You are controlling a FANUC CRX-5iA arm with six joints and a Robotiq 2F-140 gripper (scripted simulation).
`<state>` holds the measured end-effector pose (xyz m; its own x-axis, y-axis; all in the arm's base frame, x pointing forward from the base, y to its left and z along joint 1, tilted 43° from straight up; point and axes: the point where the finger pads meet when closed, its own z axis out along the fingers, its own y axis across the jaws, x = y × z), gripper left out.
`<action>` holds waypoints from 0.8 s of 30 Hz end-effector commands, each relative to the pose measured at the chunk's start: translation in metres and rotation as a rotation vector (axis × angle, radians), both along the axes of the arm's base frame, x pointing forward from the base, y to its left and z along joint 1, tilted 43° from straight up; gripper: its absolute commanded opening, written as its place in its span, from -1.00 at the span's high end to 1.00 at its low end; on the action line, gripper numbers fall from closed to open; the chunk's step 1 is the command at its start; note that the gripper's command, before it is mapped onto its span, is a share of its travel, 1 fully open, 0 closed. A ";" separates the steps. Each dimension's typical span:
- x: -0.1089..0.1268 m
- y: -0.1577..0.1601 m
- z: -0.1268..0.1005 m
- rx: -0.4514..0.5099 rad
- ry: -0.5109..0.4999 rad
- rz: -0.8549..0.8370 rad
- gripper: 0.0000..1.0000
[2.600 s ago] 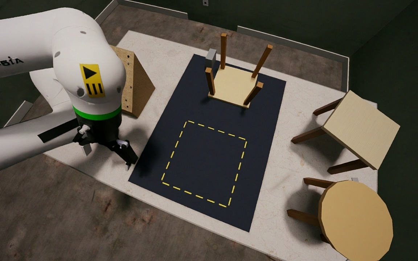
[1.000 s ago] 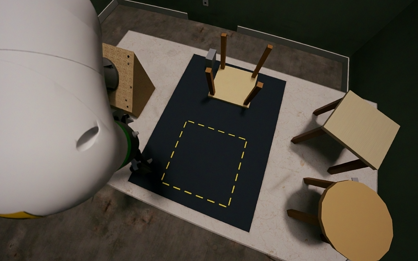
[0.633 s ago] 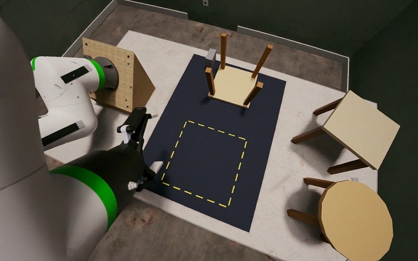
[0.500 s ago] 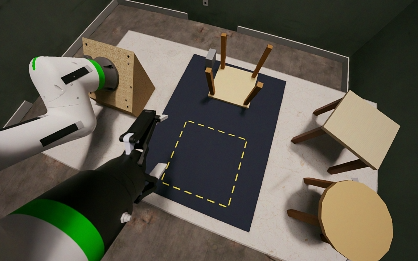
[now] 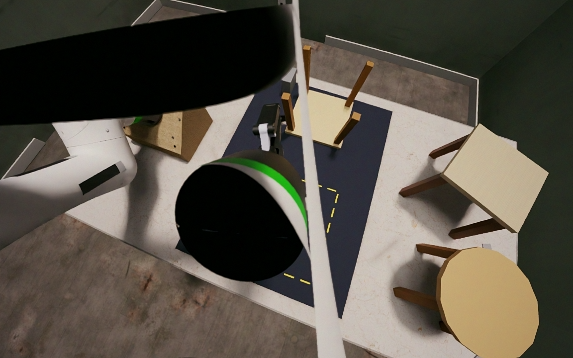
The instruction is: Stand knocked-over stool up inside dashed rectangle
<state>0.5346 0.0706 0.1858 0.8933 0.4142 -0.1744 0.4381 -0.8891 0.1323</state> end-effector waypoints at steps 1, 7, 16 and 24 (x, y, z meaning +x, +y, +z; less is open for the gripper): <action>0.022 0.043 -0.047 -0.095 0.090 0.242 -1.00; 0.029 0.072 -0.080 -0.133 0.126 0.344 -1.00; 0.030 0.147 -0.170 -0.272 0.258 0.698 -1.00; 0.021 0.187 -0.223 -0.354 0.338 0.896 -1.00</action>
